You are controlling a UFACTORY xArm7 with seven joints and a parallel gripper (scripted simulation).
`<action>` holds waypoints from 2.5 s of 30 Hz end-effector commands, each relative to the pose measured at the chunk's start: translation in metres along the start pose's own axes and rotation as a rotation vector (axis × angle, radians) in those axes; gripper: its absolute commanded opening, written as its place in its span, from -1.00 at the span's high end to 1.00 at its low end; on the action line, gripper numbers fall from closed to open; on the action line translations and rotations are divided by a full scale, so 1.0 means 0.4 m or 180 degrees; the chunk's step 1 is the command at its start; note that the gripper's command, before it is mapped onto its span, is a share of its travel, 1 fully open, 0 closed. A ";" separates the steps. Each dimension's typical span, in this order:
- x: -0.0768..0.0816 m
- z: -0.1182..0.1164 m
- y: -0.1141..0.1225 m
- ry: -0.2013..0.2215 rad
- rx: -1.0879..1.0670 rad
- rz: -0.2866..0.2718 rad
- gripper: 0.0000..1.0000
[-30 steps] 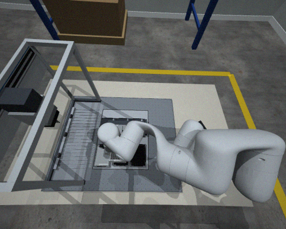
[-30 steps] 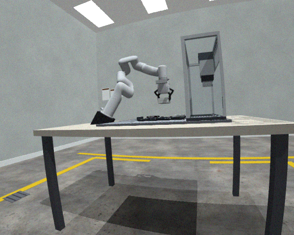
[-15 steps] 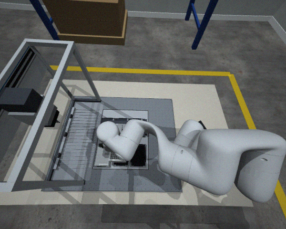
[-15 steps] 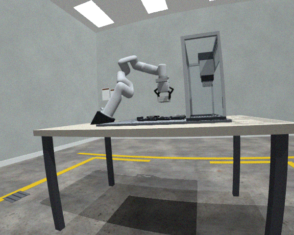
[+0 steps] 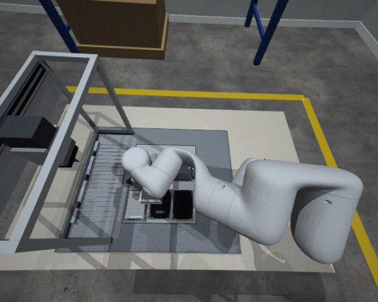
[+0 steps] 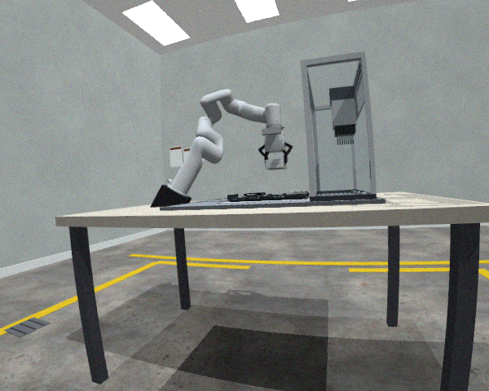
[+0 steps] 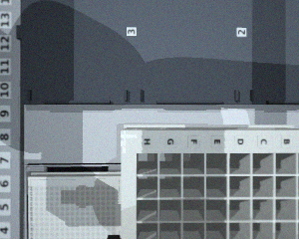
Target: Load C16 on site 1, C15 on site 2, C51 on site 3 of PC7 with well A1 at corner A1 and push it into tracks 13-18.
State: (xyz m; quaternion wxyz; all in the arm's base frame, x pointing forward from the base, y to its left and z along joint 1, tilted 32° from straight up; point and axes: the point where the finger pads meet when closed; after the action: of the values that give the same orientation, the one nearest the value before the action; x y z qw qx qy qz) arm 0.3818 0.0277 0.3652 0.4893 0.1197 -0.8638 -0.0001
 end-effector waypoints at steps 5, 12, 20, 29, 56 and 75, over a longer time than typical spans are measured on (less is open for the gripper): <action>0.001 -0.053 -0.117 -0.0006 0.0005 -0.0001 1.00; 0.001 -0.076 -0.175 -0.0006 0.0005 -0.0001 1.00; 0.000 -0.114 -0.268 -0.0006 0.0005 0.0001 1.00; 0.000 -0.147 -0.349 -0.0005 0.0004 0.0002 1.00; 0.000 -0.170 -0.408 -0.0005 0.0004 0.0003 1.00; -0.055 -0.170 -0.408 -0.0005 0.0004 0.0002 1.00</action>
State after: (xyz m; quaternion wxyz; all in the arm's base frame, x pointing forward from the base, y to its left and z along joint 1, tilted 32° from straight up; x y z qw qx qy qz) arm 0.4793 -0.1187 0.3684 0.4902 0.1210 -0.8632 0.0001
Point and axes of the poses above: the point where the finger pads meet when closed, its own x axis back along the fingers, its own z axis across the jaws, y = z × x, and after that the axes turned 10 degrees about x, right-handed
